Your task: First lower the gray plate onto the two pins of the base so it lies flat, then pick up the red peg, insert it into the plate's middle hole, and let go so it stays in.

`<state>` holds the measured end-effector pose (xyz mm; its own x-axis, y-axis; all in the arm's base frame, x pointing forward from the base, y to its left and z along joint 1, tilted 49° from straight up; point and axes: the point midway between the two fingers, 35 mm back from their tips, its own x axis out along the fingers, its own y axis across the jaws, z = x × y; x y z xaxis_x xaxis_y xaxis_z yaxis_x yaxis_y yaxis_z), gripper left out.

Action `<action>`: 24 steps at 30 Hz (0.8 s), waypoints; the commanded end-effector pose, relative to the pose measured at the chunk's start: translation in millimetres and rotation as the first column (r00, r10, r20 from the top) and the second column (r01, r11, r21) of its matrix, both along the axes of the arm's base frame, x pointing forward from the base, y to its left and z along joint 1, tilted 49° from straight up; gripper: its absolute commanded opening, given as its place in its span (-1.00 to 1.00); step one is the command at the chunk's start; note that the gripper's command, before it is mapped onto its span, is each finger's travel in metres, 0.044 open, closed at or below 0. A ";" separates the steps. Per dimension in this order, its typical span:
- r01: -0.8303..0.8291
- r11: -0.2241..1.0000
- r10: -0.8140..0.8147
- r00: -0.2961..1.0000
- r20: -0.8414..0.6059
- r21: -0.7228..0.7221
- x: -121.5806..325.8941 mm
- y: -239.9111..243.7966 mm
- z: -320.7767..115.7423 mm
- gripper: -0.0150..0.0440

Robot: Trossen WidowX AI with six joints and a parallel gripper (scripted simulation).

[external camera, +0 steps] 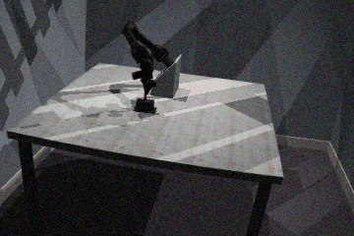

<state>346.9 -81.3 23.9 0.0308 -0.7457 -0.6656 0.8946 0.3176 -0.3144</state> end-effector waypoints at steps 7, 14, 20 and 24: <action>0.000 1.000 0.000 1.000 0.000 0.000 0.0 0.2 0.2 0.02; 0.001 1.000 -0.001 1.000 -0.005 -0.004 -0.2 4.2 3.4 0.02; 0.001 1.000 -0.001 1.000 -0.005 -0.004 -0.6 7.3 5.5 0.02; 0.001 1.000 -0.001 1.000 -0.005 -0.003 -0.8 9.5 6.8 0.02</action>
